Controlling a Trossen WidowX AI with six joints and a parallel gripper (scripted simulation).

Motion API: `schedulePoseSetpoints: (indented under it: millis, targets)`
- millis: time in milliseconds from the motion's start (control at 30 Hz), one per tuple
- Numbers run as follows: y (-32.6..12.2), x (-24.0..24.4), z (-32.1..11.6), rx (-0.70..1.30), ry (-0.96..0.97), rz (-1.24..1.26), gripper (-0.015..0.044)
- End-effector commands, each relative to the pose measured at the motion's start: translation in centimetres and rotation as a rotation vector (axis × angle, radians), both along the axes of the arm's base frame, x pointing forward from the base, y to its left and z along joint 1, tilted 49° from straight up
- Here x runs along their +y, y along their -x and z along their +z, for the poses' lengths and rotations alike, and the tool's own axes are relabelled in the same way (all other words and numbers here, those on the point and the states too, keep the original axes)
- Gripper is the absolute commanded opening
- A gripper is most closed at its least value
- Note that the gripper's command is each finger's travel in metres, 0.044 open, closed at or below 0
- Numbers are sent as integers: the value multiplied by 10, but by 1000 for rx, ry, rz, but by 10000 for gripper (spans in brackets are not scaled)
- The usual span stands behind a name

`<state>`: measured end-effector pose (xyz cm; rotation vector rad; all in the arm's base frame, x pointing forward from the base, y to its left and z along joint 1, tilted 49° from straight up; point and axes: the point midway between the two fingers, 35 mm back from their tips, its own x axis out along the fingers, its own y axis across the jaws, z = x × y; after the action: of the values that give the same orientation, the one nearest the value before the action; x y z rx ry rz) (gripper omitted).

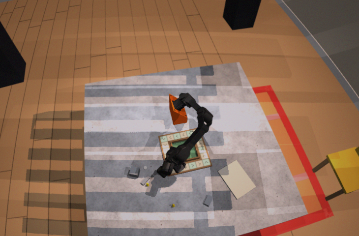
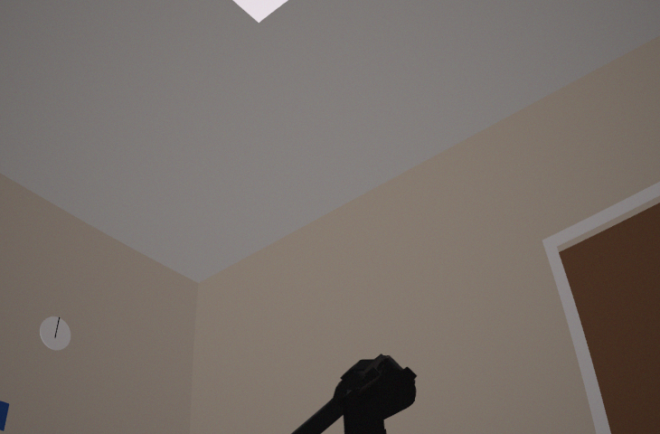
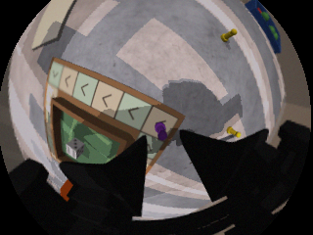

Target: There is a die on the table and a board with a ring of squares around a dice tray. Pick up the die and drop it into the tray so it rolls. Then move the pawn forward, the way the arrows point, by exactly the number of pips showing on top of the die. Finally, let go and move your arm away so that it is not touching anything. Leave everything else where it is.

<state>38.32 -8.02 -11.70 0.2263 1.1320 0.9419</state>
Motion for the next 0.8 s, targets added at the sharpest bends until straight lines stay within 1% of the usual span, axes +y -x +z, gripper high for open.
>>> schedulePoseSetpoints:
  millis: [0, 367, 567, 767]
  targets:
    - [0, 6, -5, 4, -5, -5, 200]
    - [-1, 17, -15, 4, -7, -5, 200]
    - [-1, 17, -15, 4, -7, -5, 43]
    - [-1, 17, -15, 4, -7, -5, 3]
